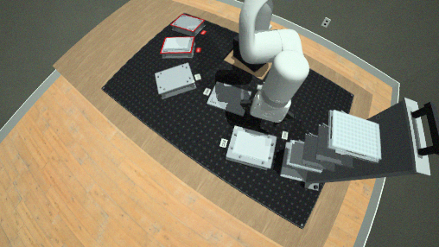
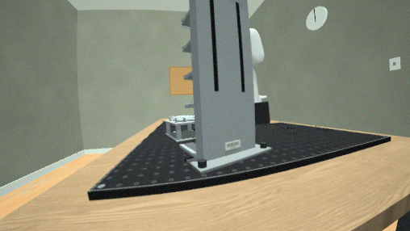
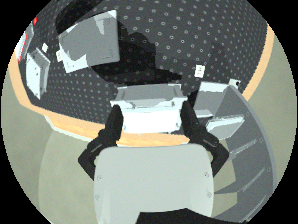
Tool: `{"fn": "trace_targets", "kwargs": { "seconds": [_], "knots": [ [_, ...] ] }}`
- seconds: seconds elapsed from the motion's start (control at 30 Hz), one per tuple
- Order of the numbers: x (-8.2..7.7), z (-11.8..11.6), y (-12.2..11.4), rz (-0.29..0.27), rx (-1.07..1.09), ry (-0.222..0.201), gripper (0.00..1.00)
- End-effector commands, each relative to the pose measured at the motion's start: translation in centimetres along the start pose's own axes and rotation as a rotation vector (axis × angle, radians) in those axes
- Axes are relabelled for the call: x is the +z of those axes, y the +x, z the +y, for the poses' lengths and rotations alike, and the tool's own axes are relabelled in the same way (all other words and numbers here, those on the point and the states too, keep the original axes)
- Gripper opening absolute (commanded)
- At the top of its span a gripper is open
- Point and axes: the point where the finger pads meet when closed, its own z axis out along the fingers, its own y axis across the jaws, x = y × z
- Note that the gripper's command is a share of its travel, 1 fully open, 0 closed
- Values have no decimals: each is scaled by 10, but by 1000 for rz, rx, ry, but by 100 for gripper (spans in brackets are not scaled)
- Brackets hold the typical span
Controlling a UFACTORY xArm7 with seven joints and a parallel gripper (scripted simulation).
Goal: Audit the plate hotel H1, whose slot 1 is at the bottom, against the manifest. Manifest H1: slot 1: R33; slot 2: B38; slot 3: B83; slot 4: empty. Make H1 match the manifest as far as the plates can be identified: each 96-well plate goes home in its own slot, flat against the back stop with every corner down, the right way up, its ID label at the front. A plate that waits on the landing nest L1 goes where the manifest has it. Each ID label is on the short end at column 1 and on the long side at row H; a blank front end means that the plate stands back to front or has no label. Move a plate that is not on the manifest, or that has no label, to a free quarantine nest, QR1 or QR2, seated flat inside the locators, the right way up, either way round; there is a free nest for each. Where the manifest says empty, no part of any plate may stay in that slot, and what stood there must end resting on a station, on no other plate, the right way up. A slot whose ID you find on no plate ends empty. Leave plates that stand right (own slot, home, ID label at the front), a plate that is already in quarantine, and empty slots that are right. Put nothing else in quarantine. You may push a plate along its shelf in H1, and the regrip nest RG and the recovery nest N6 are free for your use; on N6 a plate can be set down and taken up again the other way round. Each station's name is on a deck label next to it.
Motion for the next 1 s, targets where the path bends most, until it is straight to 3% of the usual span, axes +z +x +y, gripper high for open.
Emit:
{"fn": "trace_targets", "kwargs": {
  "seconds": [0.0, 0.67, 0.97],
  "knots": [
    [-7, 0, -2, -4, 0, -1, 100],
    [-37, 0, -2, -4, 0, -1, 100],
    [-38, 0, -2, -4, 0, -1, 100]
  ]
}}
